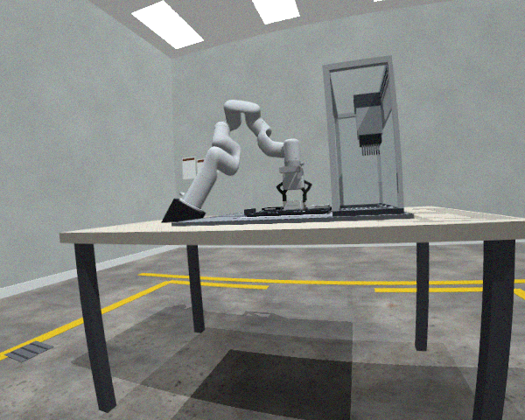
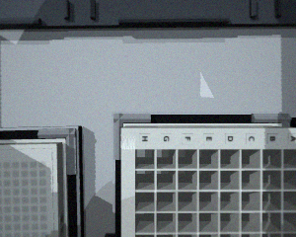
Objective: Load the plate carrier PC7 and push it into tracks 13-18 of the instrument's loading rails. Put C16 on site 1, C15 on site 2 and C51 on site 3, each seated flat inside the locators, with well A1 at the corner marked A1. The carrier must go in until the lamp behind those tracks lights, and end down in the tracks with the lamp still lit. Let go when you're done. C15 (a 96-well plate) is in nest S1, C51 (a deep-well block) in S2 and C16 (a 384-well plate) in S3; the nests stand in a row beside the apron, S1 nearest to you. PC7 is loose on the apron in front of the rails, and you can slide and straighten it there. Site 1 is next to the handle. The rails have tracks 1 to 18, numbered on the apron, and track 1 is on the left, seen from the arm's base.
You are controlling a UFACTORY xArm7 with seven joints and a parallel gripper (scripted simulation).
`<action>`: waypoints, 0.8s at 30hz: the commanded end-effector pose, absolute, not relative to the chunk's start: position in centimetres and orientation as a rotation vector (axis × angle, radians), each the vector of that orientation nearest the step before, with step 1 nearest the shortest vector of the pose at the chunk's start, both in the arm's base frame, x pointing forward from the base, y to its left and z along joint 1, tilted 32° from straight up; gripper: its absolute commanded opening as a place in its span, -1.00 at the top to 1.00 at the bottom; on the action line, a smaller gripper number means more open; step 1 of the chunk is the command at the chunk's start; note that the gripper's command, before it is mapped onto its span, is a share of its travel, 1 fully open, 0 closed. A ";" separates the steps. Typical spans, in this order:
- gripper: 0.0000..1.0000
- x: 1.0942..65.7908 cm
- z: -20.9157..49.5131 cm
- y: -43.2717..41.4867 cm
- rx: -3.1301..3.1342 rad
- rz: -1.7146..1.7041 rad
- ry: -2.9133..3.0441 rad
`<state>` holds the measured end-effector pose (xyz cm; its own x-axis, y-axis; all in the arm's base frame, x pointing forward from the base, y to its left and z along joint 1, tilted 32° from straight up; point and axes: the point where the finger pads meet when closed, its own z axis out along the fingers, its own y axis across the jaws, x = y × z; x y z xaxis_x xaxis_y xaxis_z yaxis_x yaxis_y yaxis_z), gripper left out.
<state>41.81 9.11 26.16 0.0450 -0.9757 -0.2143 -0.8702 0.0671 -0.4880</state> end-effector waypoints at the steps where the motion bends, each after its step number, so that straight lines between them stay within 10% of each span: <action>1: -1.00 42.0 26.0 9.2 -1.829 -0.280 1.852; 24: -1.00 42.4 25.4 9.3 -1.829 -0.280 1.852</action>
